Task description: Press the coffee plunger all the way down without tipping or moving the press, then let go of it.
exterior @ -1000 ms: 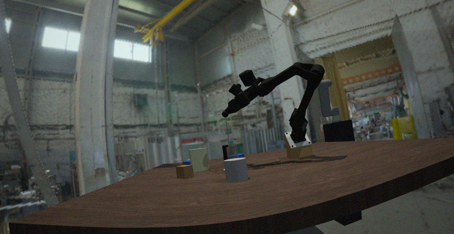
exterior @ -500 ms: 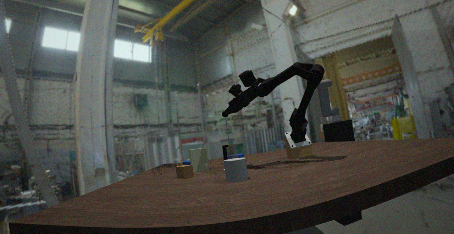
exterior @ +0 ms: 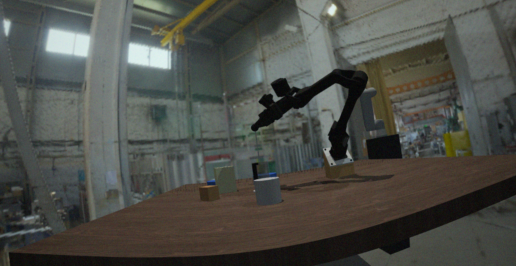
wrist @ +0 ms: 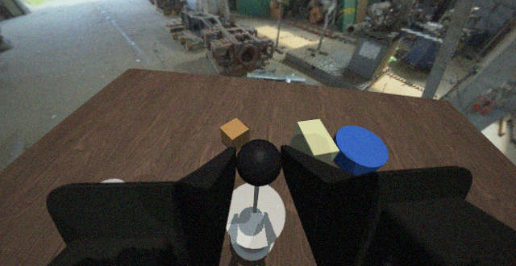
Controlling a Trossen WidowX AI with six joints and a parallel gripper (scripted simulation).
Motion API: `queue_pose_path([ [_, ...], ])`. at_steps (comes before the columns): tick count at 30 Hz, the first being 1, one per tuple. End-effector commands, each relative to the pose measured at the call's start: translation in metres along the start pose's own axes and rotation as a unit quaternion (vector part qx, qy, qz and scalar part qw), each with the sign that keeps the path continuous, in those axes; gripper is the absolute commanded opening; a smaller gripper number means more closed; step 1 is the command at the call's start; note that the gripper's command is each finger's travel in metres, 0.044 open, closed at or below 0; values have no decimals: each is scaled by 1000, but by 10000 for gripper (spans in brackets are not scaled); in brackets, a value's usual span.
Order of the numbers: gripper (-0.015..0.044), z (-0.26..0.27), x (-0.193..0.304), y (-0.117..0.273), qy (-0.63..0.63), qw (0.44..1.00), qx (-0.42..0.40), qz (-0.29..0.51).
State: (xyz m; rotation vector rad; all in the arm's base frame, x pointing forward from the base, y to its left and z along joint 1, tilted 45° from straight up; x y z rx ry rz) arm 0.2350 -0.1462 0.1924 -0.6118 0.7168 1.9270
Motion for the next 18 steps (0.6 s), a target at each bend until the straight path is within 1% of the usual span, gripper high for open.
queue_pose_path([
  [1,123,-2,9,-6,-4,1000,2,5],
  [18,123,-6,31,-23,-3,1000,4,6],
])
Point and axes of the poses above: the point midway between the two fingers, 35 mm back from their tips, its own y axis back along the fingers, its own z axis across the jaws, x = y × z, the point moved 9 cm from there along y, back along the fingers, and after that the axes turned 2 degrees about -y, right-handed, at the moved point
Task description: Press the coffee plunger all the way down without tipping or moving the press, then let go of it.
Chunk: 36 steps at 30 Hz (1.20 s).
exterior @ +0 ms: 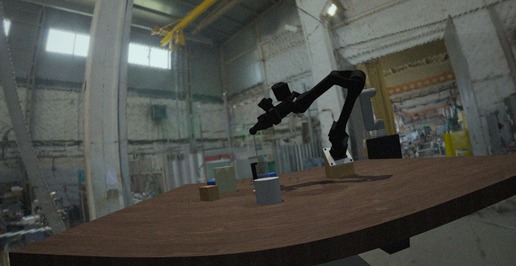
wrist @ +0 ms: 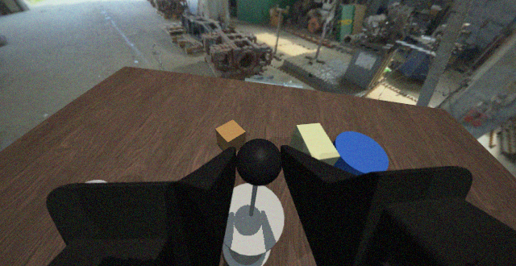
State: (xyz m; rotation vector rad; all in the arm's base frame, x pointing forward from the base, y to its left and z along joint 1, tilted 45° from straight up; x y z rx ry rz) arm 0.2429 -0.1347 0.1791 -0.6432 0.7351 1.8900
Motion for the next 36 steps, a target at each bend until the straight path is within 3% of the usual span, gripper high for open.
queue_pose_path([
  [1,123,-3,20,-9,-19,1000,-2,20],
  [36,123,-3,54,-45,-21,1000,-6,16],
])
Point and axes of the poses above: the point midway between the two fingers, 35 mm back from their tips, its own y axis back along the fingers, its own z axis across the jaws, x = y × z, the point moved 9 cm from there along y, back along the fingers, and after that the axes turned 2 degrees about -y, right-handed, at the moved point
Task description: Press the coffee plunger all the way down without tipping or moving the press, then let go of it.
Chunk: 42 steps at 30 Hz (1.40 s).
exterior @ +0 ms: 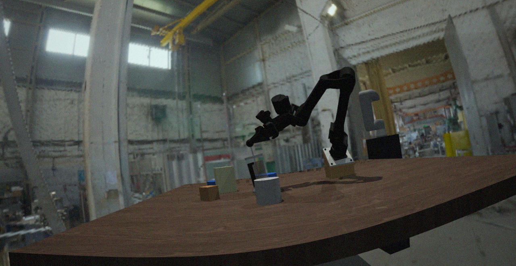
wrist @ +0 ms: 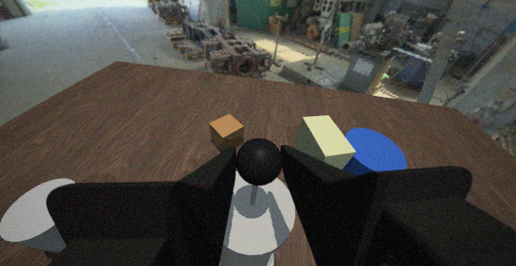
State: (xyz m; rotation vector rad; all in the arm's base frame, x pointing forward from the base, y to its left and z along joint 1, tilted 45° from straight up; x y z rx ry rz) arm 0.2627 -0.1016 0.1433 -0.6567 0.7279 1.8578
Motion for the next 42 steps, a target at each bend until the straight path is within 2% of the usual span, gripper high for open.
queue_pose_path([
  [1,123,0,17,-8,-24,999,-7,32],
  [42,123,-6,11,-11,-24,999,-7,31],
])
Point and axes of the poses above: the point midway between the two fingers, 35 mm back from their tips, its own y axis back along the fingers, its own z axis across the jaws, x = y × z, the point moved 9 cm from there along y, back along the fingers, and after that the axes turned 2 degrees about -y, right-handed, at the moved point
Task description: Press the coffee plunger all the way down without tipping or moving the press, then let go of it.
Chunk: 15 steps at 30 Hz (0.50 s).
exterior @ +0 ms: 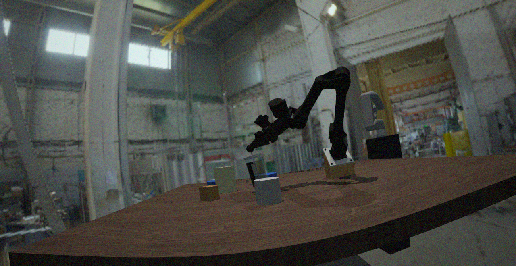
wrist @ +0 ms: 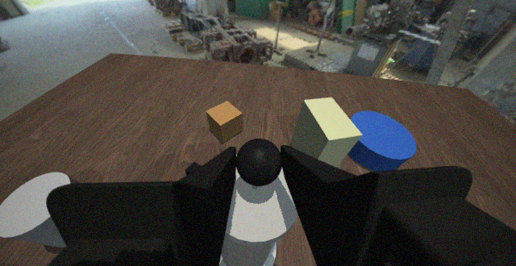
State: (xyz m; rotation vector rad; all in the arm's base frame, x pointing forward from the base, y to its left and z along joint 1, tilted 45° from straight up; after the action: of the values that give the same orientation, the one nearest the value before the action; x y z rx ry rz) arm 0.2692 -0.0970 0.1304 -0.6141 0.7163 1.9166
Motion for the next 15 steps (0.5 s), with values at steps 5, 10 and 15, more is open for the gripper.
queue_pose_path([
  [5,123,0,0,0,0,1000,0,0],
  [10,123,0,0,0,0,1000,0,0],
  [15,175,0,0,0,0,1000,0,0],
])
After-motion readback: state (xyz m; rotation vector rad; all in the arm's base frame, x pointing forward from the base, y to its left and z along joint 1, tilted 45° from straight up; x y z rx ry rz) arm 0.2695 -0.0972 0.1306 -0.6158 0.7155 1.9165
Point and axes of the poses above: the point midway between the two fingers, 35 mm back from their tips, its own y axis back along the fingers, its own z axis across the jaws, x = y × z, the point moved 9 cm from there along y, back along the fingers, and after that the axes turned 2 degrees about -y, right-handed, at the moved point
